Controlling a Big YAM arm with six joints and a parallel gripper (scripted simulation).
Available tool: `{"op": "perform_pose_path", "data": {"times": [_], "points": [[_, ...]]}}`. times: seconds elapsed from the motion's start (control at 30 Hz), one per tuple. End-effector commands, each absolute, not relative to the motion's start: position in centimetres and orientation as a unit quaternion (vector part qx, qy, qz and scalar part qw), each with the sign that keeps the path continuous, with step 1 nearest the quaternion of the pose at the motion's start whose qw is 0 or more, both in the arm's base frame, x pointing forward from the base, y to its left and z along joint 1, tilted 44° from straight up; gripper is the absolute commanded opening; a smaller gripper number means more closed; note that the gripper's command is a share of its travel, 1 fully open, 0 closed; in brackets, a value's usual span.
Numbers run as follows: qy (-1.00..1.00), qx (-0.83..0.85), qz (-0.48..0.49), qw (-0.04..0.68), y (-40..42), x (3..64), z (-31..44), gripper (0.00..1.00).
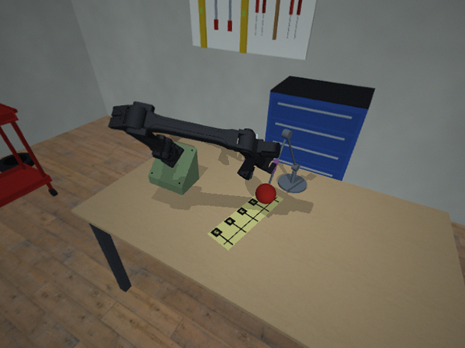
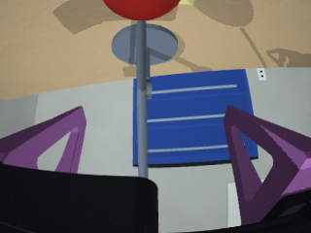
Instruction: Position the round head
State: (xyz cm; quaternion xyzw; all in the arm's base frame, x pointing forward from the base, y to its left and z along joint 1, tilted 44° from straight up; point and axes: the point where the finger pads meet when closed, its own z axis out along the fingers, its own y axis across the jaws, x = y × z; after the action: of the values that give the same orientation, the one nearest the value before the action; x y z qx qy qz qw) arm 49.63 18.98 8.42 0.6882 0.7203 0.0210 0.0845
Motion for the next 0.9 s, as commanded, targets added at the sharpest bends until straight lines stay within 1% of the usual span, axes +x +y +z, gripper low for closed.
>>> {"op": "perform_pose_path", "data": {"times": [0.0,0.87], "points": [[0.720,0.688,0.029,0.088,18.7,50.5,7.8,1.00],[0.720,0.688,0.024,0.087,19.5,50.6,2.4,1.00]]}}
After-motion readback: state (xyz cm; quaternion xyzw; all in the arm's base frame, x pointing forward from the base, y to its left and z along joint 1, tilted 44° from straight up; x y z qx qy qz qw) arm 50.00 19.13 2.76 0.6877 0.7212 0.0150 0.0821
